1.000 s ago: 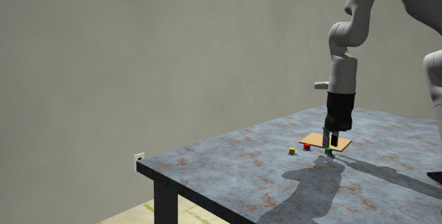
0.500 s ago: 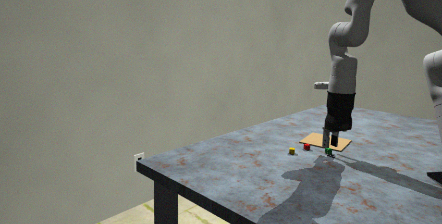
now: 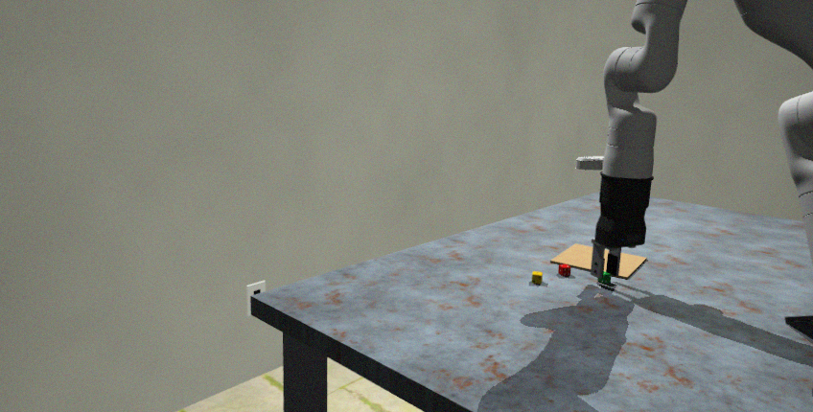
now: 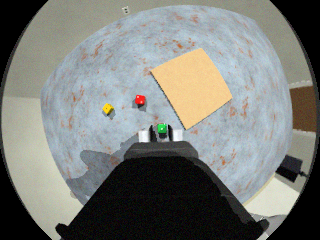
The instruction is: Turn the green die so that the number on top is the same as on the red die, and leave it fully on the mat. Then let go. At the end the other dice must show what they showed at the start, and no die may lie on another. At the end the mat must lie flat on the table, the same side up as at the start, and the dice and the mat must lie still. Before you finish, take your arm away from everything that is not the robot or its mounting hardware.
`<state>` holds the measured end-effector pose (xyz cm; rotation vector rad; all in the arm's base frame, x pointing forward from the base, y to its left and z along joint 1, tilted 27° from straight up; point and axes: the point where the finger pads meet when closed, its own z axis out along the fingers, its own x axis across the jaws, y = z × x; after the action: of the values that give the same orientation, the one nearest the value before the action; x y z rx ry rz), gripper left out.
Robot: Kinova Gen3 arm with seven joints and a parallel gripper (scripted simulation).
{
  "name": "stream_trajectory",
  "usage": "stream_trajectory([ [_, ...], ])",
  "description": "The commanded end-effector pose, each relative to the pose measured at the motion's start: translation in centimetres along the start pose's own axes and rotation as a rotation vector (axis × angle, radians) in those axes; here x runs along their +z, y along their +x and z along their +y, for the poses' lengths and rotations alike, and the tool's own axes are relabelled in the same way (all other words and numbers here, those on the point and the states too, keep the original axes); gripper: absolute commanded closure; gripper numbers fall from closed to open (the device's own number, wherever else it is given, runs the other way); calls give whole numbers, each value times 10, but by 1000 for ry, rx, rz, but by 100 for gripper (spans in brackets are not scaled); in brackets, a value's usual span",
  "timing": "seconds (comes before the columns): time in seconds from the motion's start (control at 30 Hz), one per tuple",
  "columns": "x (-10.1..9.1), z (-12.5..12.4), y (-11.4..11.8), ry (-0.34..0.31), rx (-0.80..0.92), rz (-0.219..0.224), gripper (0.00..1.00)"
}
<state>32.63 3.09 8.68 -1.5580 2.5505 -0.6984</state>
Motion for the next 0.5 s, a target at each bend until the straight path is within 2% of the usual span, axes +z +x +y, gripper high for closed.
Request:
stream_trajectory([
  [0.0, 3, 0, 3, 0, 1, 10, 36],
  [0.47, 10, 0, 3, 0, 1, 10, 36],
])
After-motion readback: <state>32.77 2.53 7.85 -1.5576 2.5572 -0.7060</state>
